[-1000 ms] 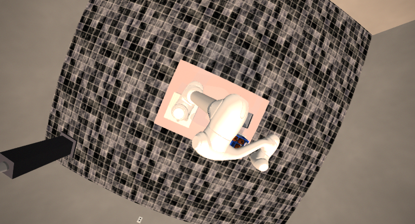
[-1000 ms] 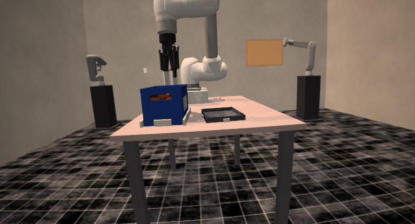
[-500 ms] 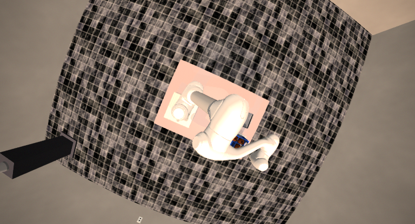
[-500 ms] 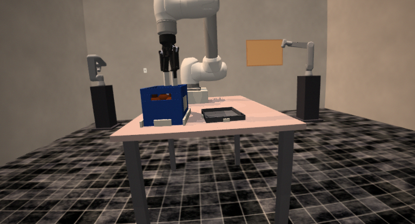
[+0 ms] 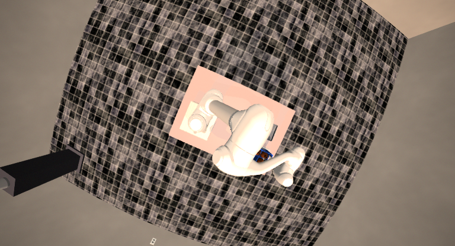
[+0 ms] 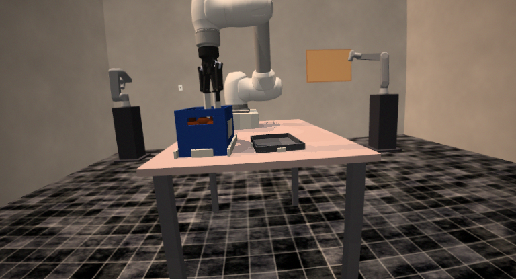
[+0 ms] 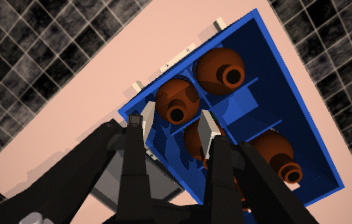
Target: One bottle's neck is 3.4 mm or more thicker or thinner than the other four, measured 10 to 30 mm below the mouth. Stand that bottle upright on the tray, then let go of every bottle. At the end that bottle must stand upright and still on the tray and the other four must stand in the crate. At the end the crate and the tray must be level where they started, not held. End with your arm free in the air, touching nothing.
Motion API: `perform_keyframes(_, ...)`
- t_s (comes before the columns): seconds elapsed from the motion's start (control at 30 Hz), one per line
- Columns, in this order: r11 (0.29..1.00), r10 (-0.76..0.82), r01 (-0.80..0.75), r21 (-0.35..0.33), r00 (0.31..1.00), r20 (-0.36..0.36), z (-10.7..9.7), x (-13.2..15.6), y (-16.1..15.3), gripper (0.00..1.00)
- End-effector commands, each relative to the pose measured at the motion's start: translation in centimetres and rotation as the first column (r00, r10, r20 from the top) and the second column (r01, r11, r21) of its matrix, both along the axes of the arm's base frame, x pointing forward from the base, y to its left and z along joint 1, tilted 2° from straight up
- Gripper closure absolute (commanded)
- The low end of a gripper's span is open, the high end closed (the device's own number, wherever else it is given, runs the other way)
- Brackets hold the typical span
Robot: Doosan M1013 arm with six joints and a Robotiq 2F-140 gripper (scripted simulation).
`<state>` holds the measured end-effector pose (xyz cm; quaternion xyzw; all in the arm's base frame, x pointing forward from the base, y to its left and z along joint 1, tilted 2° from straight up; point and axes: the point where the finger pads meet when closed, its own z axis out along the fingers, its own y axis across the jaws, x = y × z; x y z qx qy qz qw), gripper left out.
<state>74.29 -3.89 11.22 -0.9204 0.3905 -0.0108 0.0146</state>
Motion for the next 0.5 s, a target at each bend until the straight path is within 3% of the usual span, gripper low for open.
perform_keyframes(0.0,1.0,0.0,0.0,0.0,1.0,0.0,-0.4,0.0,0.0,0.62)
perform_keyframes(0.47,1.0,0.0,0.0,0.0,1.0,0.0,-1.7,0.1,0.0,0.62)
